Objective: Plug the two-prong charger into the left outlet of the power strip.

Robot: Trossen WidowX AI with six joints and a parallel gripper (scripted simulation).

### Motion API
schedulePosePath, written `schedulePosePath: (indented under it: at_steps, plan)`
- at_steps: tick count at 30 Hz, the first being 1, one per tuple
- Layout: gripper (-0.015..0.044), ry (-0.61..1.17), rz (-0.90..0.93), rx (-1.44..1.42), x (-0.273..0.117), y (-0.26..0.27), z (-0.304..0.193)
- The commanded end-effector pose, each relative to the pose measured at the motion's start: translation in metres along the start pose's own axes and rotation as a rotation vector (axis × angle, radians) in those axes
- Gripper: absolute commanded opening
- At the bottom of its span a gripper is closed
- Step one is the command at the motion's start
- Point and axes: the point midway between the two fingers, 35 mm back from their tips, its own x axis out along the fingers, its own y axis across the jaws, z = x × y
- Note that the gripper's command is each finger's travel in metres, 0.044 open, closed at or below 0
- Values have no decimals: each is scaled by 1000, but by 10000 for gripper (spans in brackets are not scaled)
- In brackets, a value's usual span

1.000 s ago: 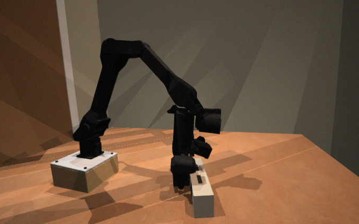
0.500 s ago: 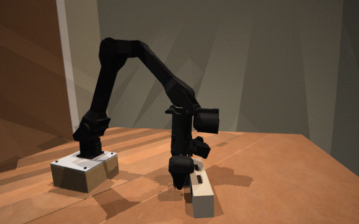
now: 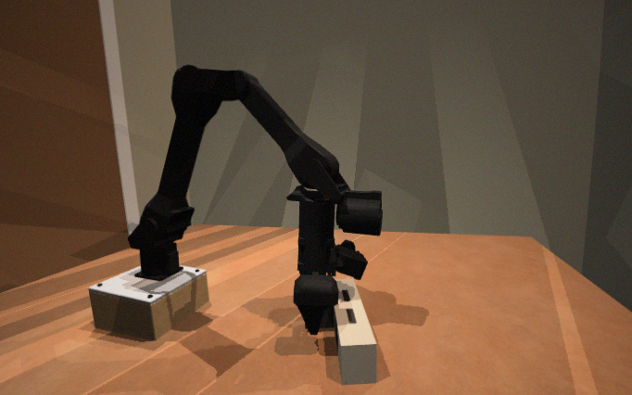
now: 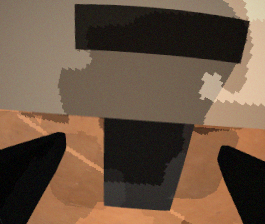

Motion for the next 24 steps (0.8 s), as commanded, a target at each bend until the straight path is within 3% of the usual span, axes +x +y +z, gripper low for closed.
schedulePosePath:
  at_steps: [1, 24]
  plan:
    - [440, -8, 5, -5, -1, 1, -1]
    - [440, -7, 5, -5, 1, -1, -25]
